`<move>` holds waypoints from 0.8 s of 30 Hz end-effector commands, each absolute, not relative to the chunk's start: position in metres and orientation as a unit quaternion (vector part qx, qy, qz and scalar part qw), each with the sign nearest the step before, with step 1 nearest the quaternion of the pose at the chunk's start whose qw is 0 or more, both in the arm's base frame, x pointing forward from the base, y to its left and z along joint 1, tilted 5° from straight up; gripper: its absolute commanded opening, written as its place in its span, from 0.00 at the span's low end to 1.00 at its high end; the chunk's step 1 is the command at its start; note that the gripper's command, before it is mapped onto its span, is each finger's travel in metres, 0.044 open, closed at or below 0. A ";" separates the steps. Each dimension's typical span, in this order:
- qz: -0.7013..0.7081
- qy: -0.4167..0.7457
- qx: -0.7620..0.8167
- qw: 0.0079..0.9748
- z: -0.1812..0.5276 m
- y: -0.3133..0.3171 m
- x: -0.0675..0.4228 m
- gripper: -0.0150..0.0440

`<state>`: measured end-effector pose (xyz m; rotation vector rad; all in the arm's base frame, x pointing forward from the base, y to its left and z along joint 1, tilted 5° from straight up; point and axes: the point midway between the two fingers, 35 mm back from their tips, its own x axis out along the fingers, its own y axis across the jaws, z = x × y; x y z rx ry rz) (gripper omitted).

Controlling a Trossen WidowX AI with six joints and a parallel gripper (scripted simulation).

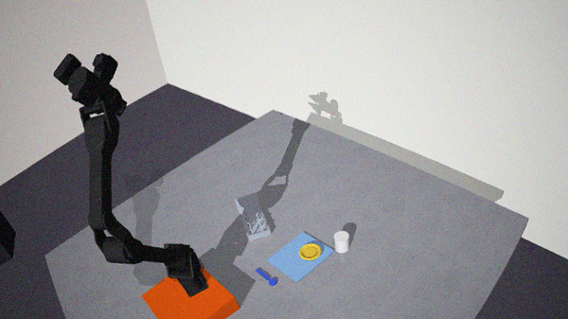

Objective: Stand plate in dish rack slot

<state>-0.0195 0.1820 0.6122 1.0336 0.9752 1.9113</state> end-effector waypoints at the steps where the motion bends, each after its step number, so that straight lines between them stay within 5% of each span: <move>1: 0.744 0.379 0.404 0.372 0.612 0.183 -0.018 0.93; 24: 0.560 0.322 0.456 0.612 0.534 0.255 0.166 0.93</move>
